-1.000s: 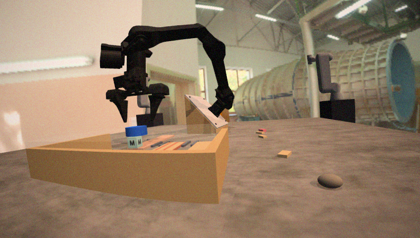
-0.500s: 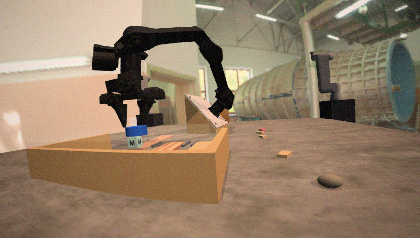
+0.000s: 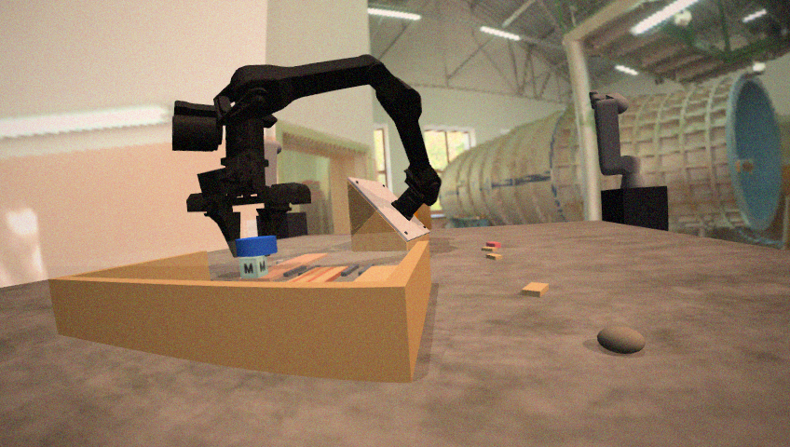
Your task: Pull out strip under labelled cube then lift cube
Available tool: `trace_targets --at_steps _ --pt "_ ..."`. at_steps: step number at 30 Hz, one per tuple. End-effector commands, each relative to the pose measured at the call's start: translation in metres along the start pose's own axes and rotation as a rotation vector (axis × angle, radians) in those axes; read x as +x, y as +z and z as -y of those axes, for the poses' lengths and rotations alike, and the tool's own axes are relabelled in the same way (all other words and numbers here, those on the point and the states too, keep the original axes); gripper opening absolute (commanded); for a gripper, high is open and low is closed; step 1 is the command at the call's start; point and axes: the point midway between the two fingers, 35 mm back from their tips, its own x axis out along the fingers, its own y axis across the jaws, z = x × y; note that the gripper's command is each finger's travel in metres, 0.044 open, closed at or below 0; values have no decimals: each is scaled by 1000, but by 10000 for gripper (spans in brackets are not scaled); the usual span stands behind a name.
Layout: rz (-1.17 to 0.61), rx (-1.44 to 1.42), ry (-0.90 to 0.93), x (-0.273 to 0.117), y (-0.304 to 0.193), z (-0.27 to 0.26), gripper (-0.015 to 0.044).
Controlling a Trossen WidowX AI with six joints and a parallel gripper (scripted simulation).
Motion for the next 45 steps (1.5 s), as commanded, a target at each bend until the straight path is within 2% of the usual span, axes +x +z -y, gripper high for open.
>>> trace_targets --at_steps 1,21,25,31,35,45 --pt "-6 10 9 10 -2 0 250" --pt "-6 10 10 26 -3 0 250" --pt "-5 2 6 23 -2 -1 145" --pt "-5 2 6 23 -2 -1 105" --pt "-5 2 5 21 -3 -2 0" --pt "-7 9 6 -4 -32 -15 0"
